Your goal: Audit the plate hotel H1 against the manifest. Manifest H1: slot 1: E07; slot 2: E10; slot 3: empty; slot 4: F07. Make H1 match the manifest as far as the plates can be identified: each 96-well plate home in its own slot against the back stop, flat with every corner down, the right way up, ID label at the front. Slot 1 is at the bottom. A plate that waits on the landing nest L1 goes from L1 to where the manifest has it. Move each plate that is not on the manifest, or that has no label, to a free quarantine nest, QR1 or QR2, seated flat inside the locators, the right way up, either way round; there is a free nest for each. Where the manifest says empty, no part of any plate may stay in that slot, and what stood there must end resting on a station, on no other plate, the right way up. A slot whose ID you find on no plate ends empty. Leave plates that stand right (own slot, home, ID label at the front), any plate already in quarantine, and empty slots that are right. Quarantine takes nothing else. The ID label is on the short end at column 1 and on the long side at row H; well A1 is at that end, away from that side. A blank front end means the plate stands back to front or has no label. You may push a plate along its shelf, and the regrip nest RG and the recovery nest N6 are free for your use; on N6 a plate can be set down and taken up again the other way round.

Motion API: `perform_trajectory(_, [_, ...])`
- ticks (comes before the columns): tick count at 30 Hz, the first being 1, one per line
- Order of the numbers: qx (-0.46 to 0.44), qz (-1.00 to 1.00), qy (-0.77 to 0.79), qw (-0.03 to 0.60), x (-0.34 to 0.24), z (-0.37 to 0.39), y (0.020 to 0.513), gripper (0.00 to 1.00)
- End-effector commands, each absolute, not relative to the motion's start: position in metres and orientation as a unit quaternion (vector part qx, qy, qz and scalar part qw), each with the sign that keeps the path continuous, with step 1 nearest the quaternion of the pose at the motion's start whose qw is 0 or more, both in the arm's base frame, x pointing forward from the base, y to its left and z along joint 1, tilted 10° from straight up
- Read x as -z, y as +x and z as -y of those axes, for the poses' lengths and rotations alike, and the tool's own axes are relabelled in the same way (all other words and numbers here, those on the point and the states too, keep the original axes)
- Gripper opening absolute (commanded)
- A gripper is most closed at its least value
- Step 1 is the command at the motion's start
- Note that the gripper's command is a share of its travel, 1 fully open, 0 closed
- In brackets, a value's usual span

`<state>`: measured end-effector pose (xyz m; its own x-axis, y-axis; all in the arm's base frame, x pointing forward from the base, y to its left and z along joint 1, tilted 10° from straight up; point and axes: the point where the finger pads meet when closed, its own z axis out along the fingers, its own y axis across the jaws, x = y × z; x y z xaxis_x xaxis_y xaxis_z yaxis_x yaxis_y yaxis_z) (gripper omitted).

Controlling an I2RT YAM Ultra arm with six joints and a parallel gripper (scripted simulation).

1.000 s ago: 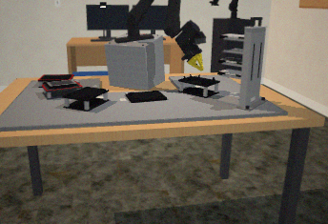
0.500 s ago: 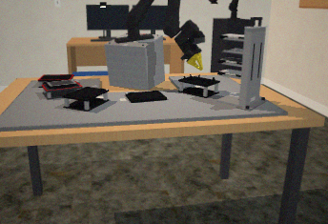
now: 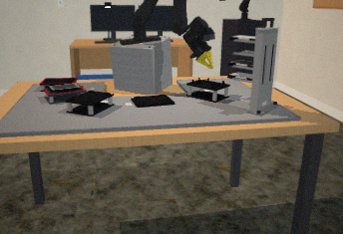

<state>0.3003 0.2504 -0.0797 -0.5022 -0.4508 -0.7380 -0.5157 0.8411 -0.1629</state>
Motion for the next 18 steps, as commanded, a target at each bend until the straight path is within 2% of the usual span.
perform_trajectory(1, [-0.038,-0.867,-0.28,0.41,0.068,-0.25,0.293,0.0])
perform_trajectory(17, [-0.048,-0.861,-0.274,0.426,0.022,-0.265,0.298,0.0])
perform_trajectory(18, [-0.041,-0.865,-0.277,0.416,0.032,-0.257,0.295,0.0])
